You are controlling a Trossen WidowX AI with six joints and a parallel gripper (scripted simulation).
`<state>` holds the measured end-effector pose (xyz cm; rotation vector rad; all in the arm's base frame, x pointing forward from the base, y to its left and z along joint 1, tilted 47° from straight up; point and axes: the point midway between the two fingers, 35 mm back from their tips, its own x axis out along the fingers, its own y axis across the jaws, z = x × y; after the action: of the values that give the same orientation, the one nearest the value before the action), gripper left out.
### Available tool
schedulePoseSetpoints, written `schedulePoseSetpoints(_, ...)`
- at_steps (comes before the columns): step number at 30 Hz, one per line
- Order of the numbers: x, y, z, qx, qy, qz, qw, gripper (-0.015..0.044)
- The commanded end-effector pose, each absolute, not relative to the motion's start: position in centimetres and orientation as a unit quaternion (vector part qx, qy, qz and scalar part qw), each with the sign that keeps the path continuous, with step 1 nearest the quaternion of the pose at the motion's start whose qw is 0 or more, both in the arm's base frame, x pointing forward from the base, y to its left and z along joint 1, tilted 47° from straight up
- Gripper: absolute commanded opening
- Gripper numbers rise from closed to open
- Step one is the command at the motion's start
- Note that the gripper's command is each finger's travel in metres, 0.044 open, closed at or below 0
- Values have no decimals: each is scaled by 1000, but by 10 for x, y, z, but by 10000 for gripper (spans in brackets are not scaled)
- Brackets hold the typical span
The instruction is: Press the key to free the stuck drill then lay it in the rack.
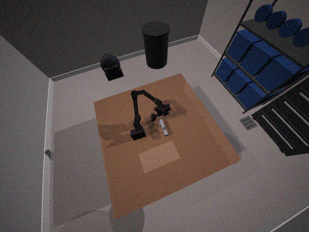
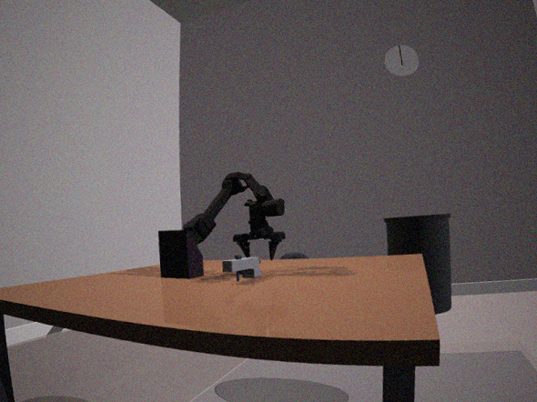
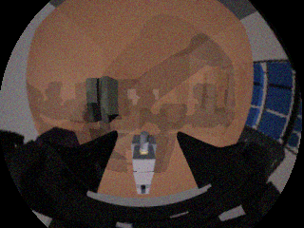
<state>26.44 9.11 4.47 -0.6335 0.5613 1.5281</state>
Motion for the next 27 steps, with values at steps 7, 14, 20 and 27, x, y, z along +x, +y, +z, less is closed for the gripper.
schedulePoseSetpoints(7,261,101,28,-270,250,673,641,440)
schedulePoseSetpoints(14,260,107,18,-270,250,673,641,440)
schedulePoseSetpoints(20,259,111,11,-270,249,673,642,440)
schedulePoseSetpoints(27,262,111,13,-275,247,672,642,414)
